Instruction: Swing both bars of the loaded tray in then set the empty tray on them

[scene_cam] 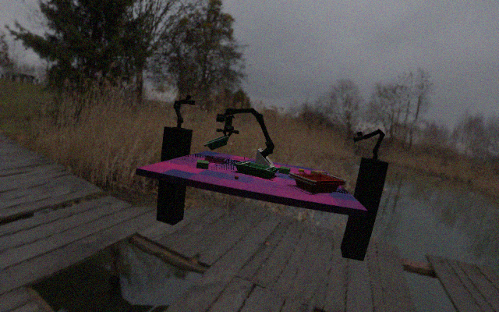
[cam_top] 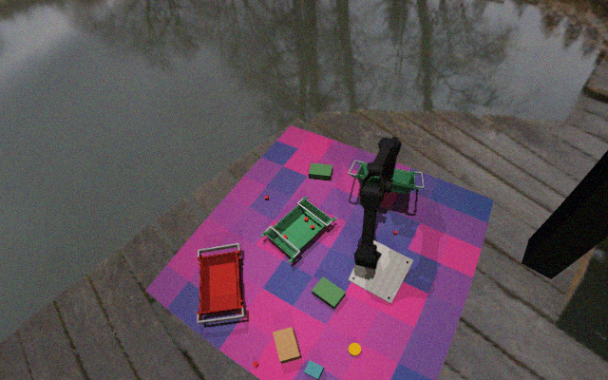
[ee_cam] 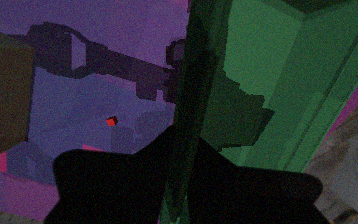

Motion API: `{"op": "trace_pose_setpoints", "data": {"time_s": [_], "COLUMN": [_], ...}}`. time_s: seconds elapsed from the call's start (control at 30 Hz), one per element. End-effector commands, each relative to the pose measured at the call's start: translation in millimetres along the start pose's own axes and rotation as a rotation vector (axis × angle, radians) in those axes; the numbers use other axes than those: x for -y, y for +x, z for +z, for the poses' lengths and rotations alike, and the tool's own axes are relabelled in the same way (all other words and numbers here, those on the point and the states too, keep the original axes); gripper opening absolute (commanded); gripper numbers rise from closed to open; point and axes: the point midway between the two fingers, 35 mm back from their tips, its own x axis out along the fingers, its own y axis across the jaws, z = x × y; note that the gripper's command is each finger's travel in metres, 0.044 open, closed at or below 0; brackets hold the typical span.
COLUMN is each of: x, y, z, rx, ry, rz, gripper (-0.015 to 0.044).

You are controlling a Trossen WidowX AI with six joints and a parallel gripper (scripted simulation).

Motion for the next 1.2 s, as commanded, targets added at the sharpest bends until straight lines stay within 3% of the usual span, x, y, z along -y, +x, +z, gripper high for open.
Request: {"op": "trace_pose_setpoints", "data": {"time_s": [0.0, 0.63, 1.17], "x": [3, 3, -23], "y": [-8, -9, -29], "z": [0, 1, 86], "rx": [-0.004, -0.004, -0.022], "ry": [-0.009, -0.012, -0.228], "rz": [-0.029, -0.029, -0.063], "gripper": [0.0, 0.0, 0.0]}}
